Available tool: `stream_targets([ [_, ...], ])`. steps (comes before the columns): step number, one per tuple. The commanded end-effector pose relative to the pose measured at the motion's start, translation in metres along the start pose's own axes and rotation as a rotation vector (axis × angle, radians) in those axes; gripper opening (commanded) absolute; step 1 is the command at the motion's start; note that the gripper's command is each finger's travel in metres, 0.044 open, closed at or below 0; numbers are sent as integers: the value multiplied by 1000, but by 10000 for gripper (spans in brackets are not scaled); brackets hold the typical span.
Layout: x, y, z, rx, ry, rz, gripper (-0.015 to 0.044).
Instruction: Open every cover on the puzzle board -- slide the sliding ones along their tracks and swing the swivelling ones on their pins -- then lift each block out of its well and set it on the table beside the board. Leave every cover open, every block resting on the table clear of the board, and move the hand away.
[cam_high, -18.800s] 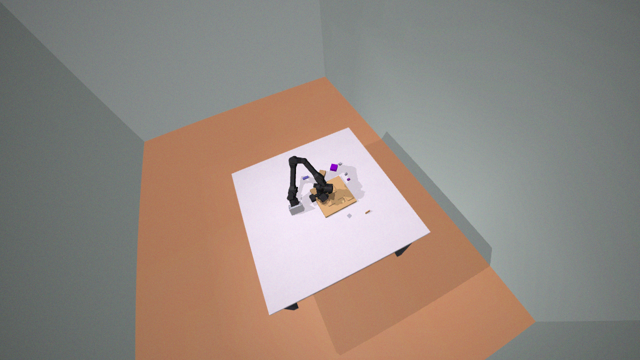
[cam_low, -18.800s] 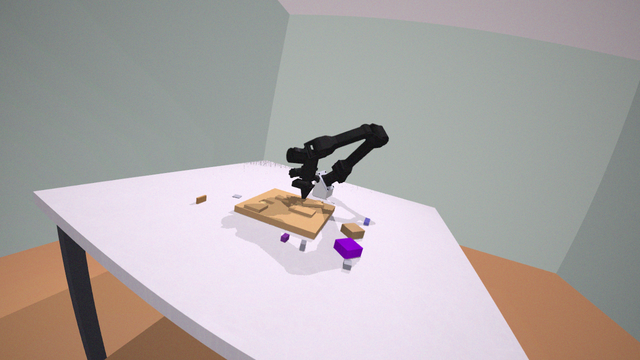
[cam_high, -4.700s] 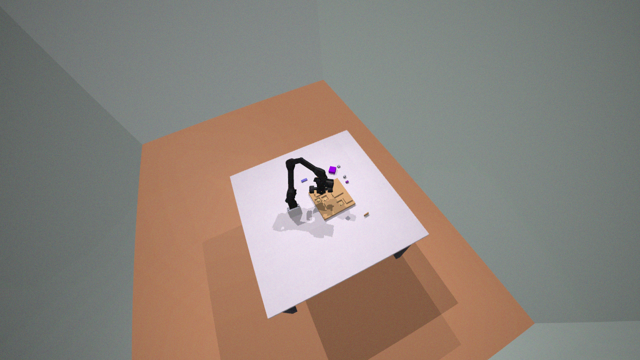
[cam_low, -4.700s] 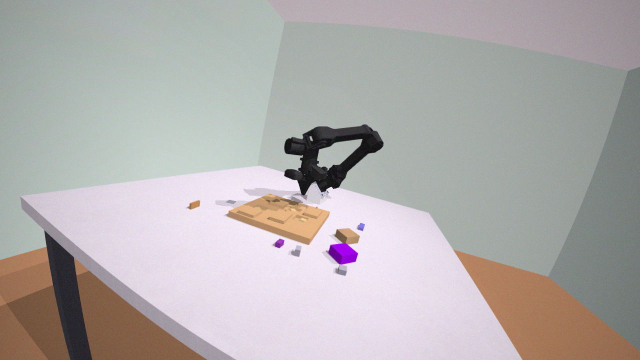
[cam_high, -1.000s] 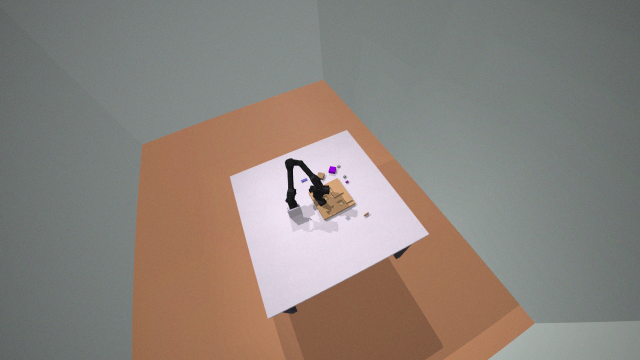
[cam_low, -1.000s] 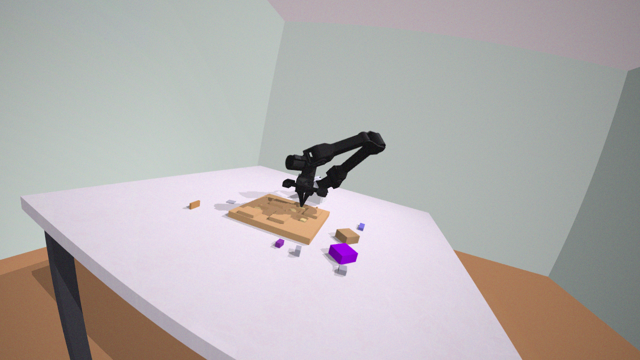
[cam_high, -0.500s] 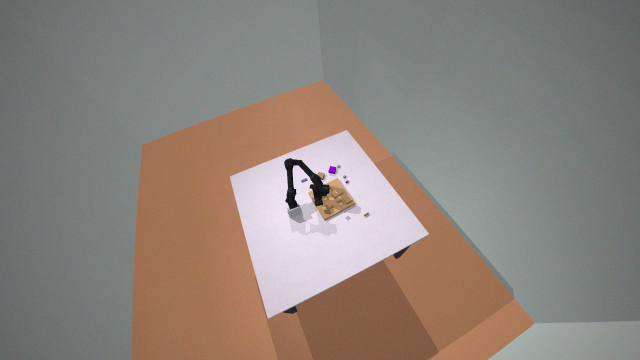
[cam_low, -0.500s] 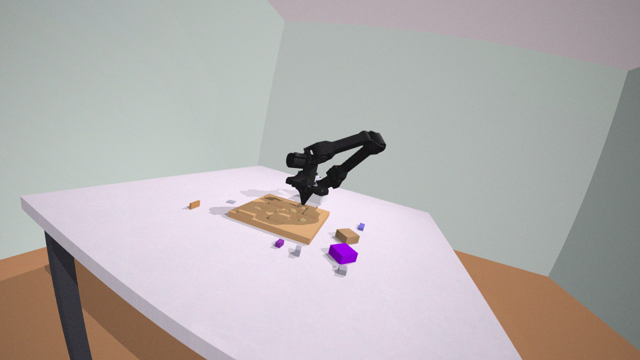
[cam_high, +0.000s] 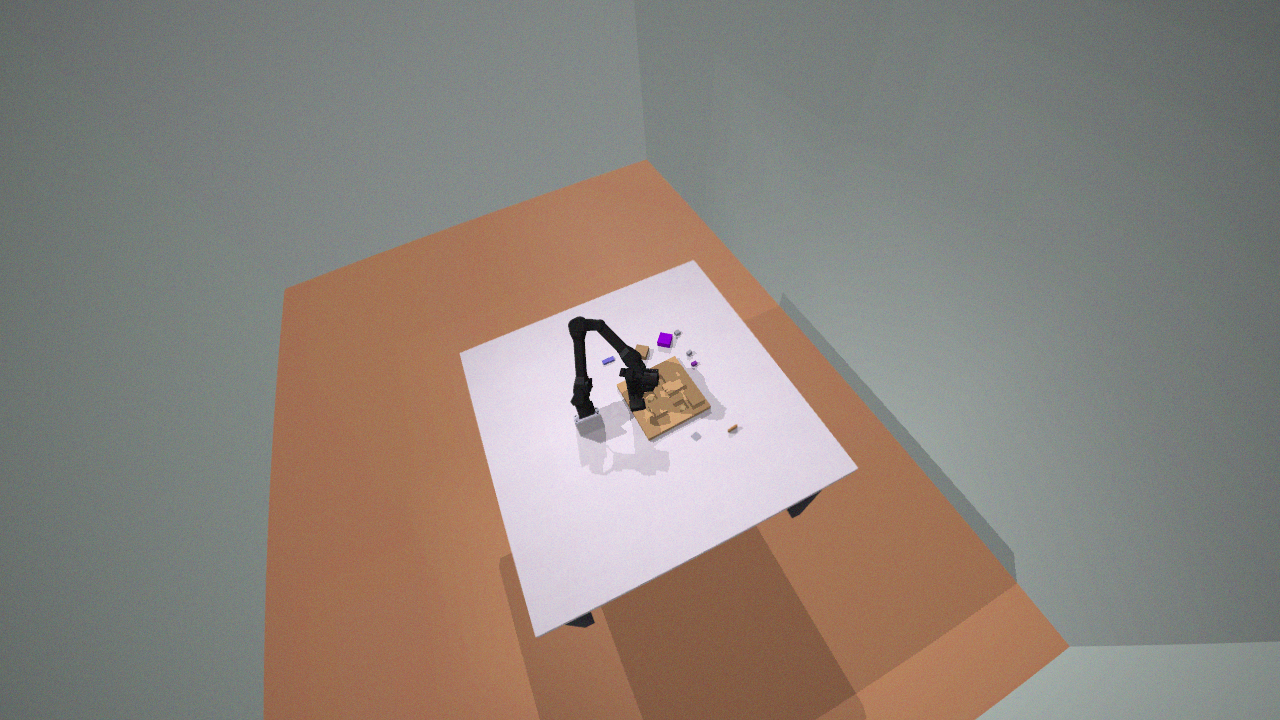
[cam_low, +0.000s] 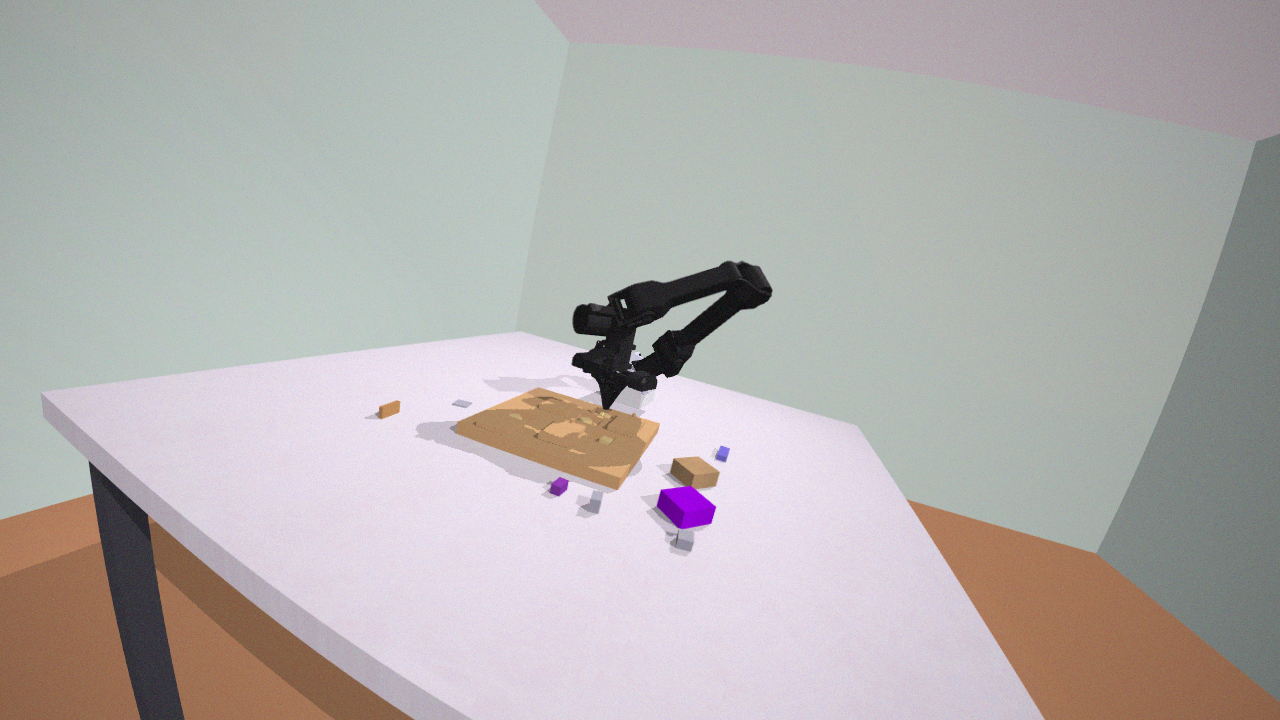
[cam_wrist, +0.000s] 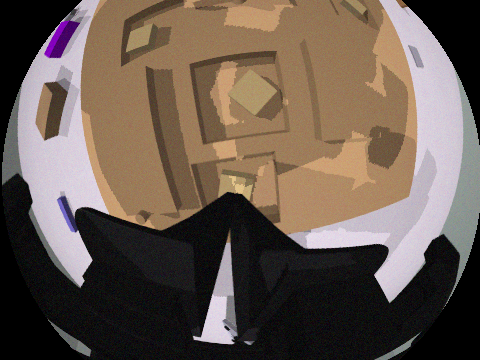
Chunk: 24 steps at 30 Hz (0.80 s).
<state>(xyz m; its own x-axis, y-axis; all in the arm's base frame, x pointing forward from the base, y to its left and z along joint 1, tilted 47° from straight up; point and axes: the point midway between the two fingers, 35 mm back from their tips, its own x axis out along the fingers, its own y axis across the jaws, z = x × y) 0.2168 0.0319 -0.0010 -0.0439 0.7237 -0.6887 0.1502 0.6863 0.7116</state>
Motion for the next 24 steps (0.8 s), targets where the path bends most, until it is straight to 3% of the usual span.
stream_targets([
  [1,-1,-1,0,4,1,-5,0],
  [24,11,-1,0,4,1,-5,0],
])
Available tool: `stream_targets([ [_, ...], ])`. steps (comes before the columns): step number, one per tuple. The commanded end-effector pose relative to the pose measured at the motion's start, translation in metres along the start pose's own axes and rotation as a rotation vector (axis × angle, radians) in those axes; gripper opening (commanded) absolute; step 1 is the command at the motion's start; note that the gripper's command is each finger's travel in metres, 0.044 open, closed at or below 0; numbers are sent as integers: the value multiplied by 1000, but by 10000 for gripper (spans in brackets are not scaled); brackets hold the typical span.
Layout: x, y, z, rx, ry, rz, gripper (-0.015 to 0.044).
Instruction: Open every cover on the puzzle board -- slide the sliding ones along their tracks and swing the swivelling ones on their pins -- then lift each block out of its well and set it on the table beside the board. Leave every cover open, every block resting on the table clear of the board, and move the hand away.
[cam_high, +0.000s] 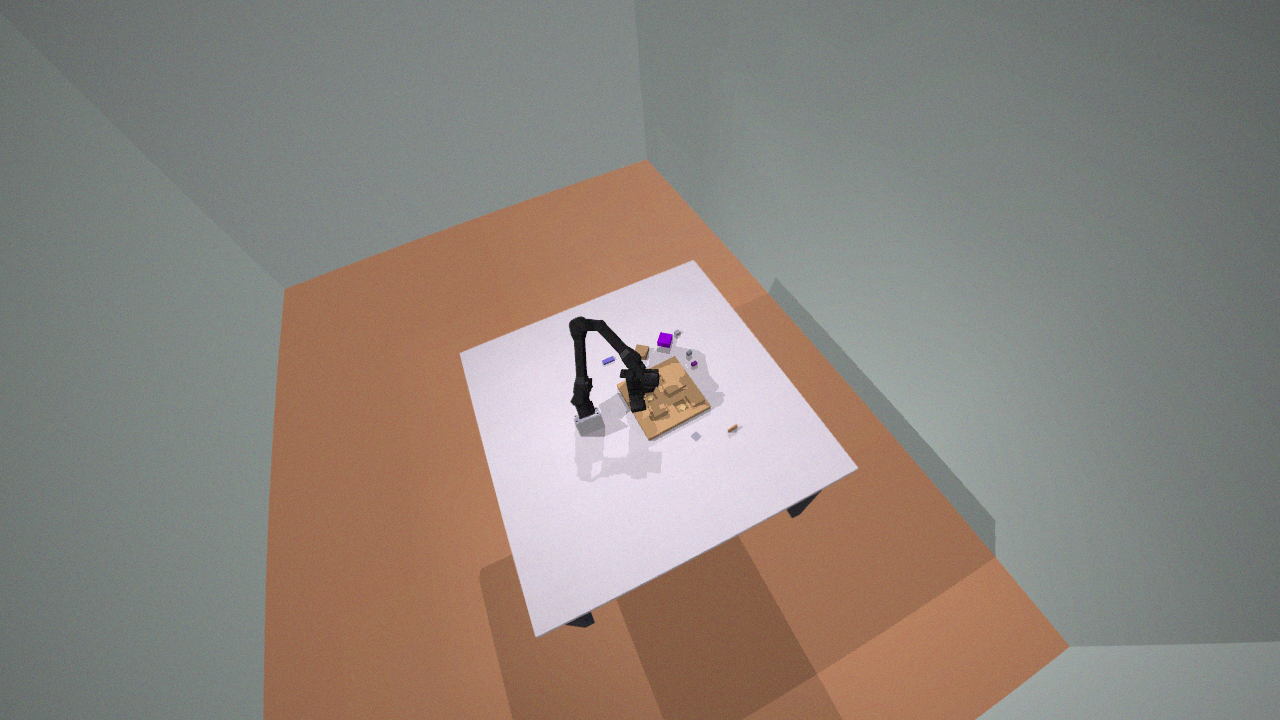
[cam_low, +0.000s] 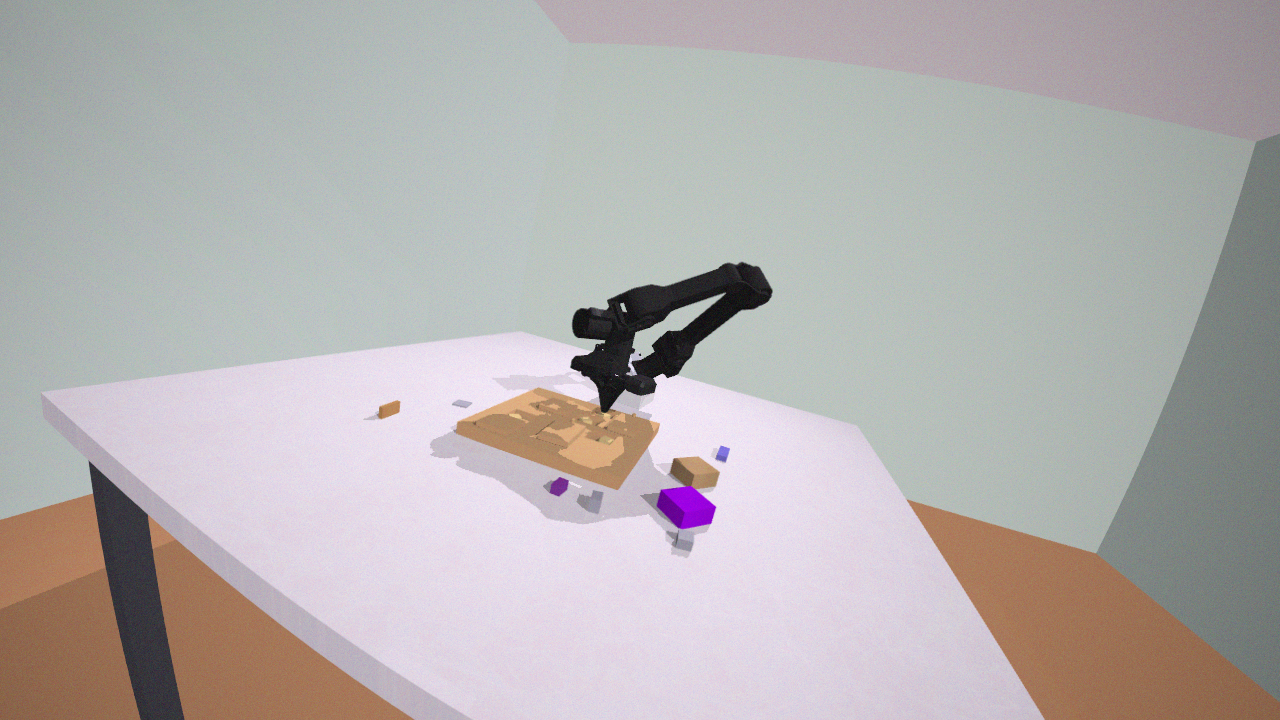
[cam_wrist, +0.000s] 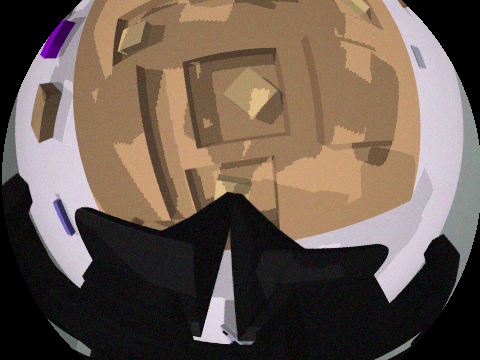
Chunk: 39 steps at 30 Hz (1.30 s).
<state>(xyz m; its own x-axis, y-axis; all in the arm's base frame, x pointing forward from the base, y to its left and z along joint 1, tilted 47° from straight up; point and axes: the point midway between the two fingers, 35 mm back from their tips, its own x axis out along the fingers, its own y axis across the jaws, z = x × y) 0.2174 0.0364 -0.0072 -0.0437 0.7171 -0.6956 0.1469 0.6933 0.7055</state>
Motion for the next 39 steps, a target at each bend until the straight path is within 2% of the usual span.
stream_targets([
  [1,3,0,-1,7,2,5,0],
  [39,7,-5,-4,10,2,5,0],
])
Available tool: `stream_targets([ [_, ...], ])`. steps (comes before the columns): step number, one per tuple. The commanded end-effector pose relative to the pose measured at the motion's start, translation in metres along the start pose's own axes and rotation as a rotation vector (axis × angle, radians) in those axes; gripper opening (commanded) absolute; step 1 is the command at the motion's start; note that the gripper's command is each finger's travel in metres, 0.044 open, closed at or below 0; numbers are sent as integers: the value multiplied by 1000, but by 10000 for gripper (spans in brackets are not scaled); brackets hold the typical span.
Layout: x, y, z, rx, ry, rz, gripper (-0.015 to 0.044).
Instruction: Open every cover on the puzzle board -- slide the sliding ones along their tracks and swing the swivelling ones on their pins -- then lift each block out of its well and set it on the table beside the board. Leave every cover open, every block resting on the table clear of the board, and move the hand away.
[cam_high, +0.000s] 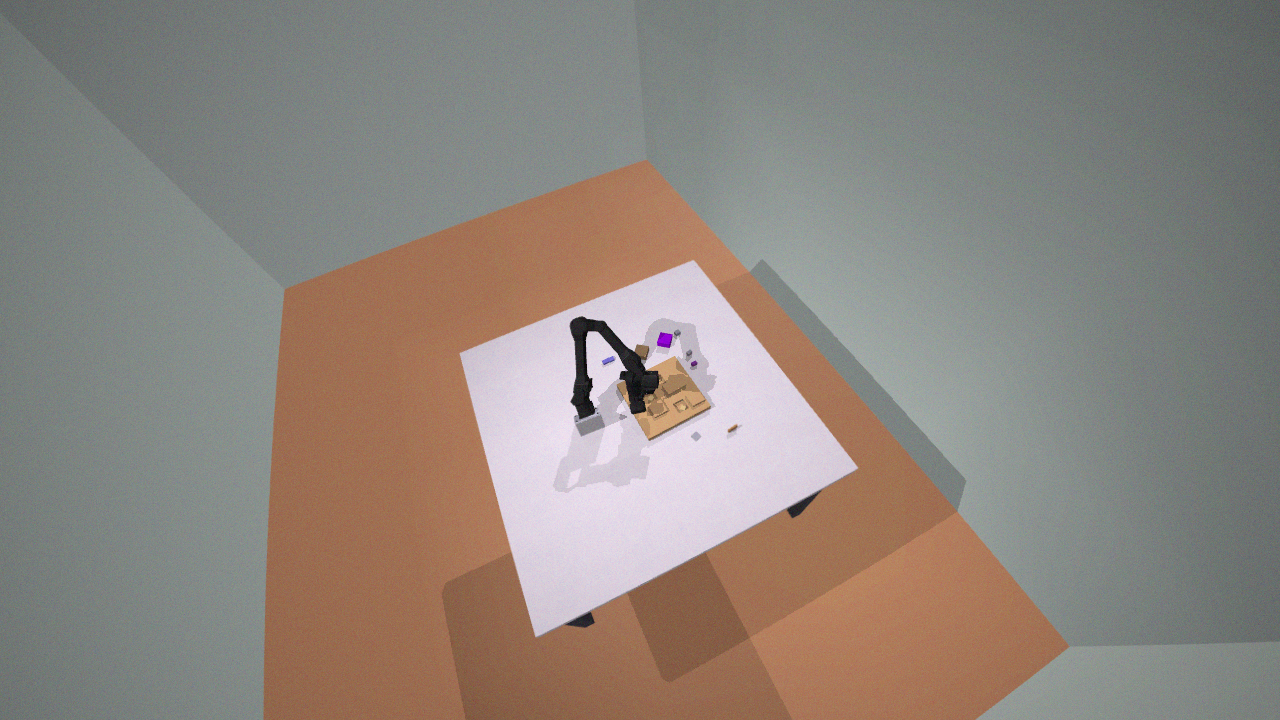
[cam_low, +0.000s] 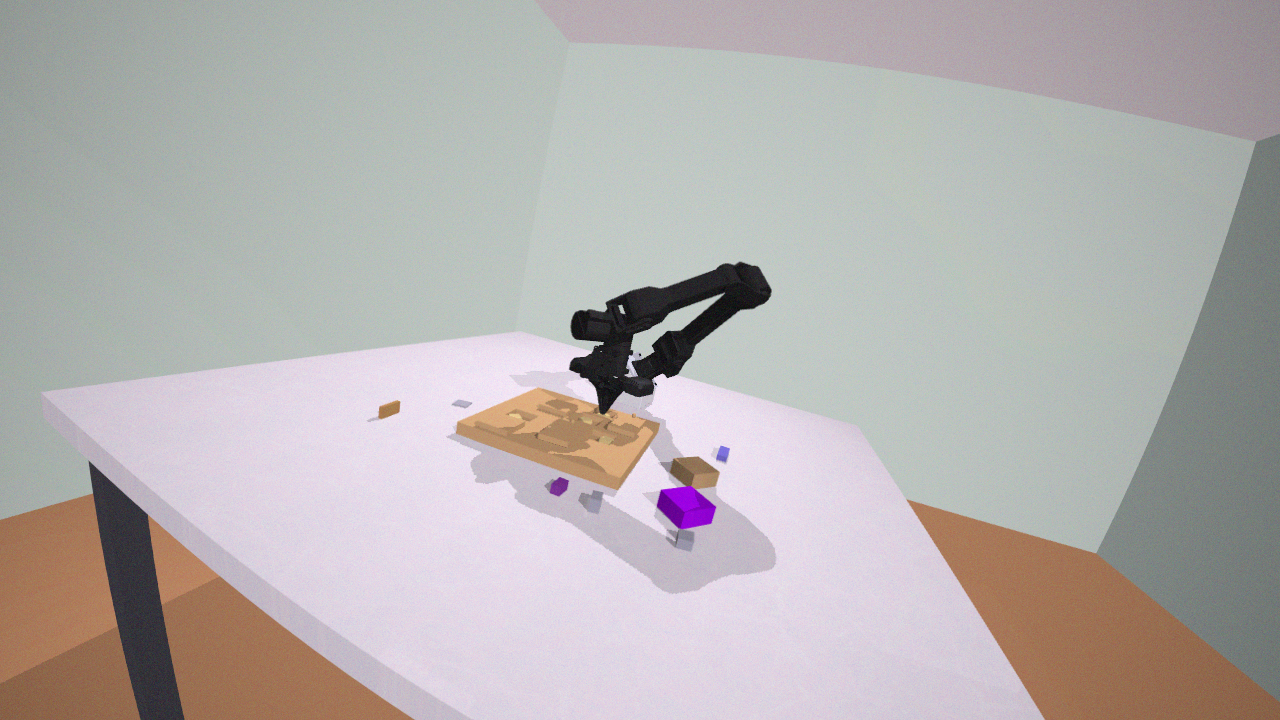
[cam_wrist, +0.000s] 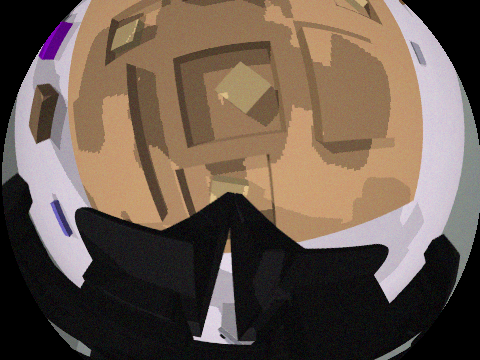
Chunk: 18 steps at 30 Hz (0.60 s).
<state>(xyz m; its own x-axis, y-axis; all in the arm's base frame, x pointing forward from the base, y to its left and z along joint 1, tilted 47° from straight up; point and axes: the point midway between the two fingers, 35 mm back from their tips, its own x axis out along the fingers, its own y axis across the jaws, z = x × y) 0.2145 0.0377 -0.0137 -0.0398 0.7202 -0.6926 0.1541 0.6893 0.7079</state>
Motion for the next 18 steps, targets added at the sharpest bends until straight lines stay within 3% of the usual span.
stream_targets([
  [1,2,-1,-2,3,6,0,0],
  [18,0,0,0,0,0,0,0],
])
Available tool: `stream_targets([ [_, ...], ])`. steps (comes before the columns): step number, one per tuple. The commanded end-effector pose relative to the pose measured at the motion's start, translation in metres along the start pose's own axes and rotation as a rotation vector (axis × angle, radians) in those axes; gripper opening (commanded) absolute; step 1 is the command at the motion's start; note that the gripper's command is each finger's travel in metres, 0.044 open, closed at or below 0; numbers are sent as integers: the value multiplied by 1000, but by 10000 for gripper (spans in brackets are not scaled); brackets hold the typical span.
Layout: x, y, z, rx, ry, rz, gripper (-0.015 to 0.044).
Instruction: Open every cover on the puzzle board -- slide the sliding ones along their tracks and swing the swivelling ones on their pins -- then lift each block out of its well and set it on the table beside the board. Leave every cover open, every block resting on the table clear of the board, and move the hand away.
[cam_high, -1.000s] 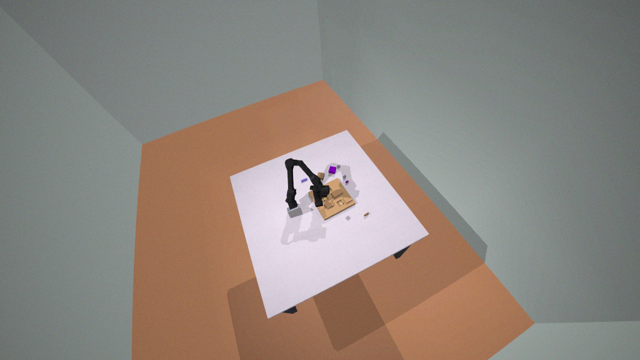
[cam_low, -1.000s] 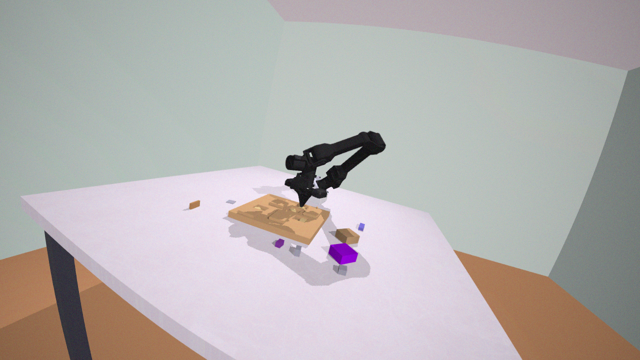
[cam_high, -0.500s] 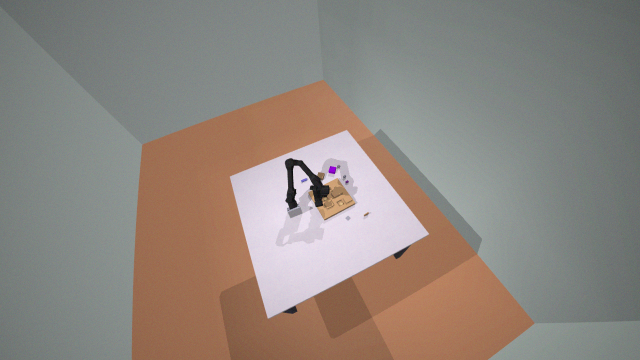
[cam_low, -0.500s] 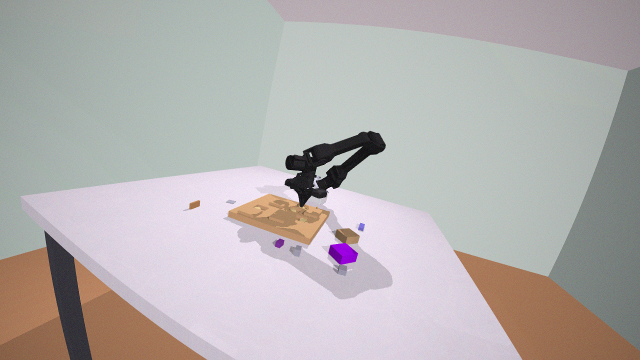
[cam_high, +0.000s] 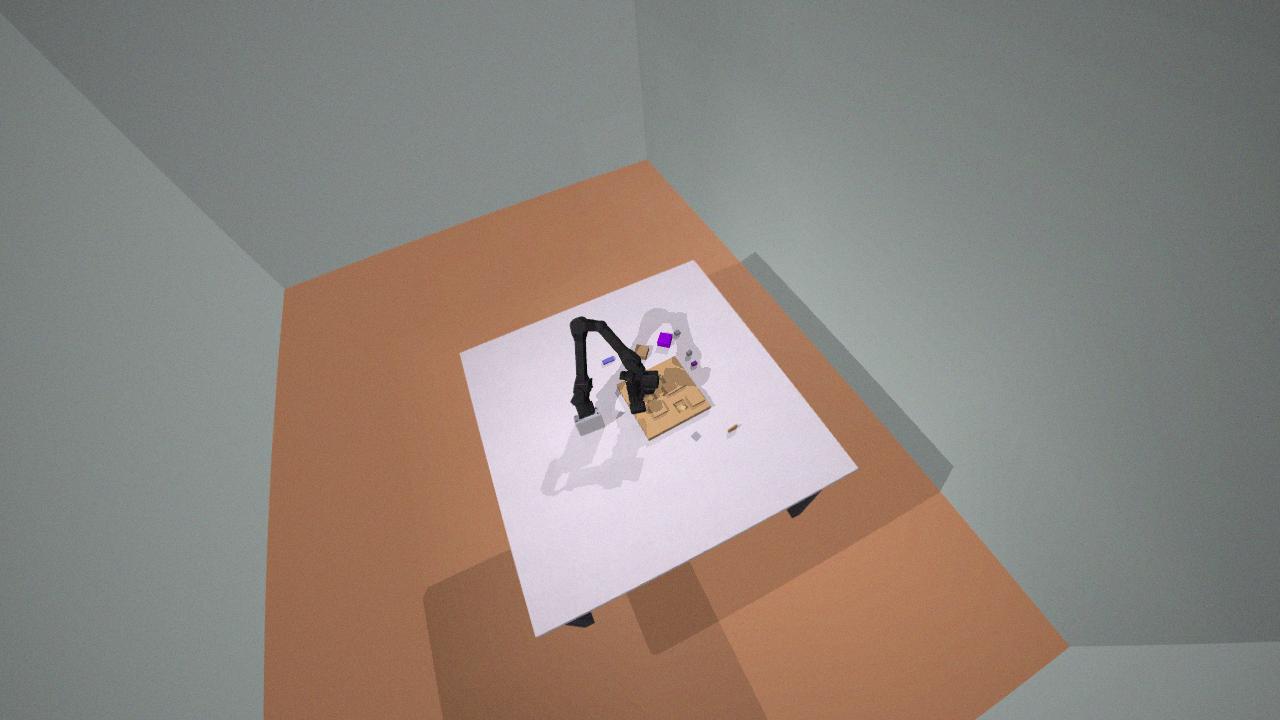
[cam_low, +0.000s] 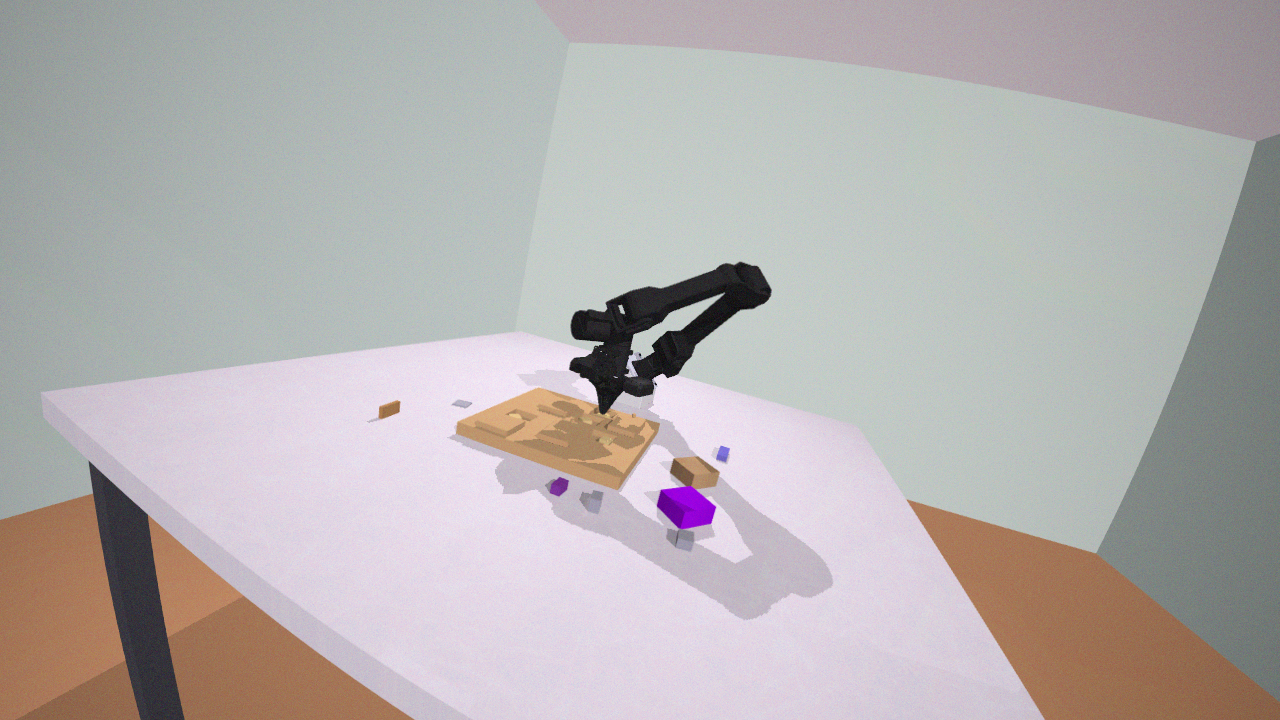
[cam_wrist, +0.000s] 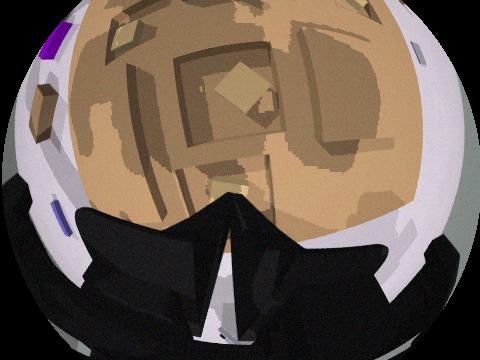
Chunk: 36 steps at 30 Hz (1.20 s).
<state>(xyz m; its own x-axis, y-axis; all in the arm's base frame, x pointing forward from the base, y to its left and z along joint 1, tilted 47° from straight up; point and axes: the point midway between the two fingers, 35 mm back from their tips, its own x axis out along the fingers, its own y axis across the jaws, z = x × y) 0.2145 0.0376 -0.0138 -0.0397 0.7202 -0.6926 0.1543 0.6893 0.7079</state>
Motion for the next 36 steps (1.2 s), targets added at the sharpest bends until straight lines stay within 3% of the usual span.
stream_targets([
  [1,-1,0,0,0,0,0,0],
  [9,-7,2,0,-51,3,0,0],
  [16,-9,2,0,-624,4,1,0],
  [17,-6,2,-1,-296,5,7,26],
  [22,-11,2,0,-410,5,6,144],
  [36,-28,2,1,-779,4,2,144],
])
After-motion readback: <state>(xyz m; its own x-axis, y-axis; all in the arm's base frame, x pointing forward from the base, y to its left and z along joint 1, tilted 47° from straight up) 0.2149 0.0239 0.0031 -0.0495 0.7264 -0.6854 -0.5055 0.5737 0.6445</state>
